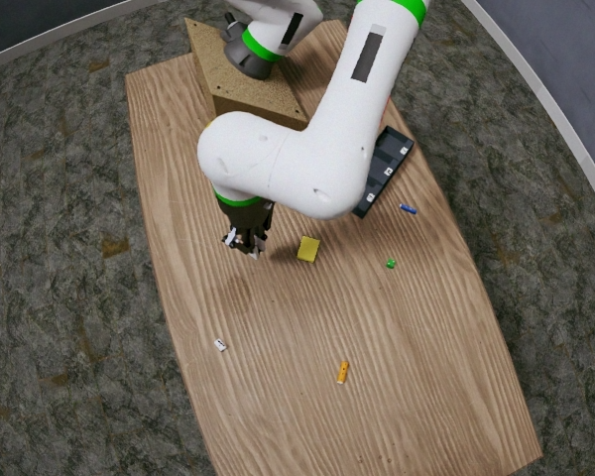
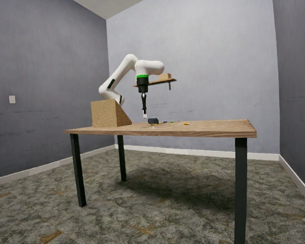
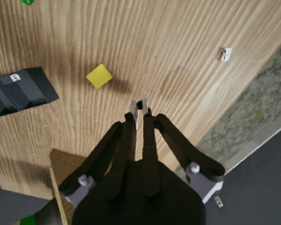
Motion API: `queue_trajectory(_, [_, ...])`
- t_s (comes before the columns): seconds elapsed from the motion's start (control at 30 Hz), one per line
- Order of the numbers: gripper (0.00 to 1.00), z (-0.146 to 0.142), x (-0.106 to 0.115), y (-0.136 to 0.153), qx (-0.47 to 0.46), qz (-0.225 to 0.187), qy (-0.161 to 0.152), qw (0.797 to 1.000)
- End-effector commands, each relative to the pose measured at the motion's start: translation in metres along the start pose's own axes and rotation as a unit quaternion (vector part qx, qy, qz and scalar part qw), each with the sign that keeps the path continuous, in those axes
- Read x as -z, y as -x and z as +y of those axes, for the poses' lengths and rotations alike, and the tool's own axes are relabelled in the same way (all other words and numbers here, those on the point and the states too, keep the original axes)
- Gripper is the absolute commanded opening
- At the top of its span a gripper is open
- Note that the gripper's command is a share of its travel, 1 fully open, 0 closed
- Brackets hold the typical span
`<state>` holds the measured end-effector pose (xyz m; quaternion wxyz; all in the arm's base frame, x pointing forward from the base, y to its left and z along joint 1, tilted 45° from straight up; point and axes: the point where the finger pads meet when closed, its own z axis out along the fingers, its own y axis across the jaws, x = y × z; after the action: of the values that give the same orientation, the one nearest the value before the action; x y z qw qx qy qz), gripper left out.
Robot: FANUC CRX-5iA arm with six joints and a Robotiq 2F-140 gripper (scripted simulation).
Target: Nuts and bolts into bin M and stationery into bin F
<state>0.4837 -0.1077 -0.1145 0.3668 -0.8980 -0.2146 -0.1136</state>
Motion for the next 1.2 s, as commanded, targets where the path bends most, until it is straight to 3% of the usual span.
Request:
queue_trajectory(0.0, [0.16, -0.027, 0.001, -0.005, 0.0, 0.0, 0.001, 1.0])
queue_trajectory(1.17, [0.16, -0.21, 0.0, -0.039, 0.0, 0.0, 0.001, 1.0])
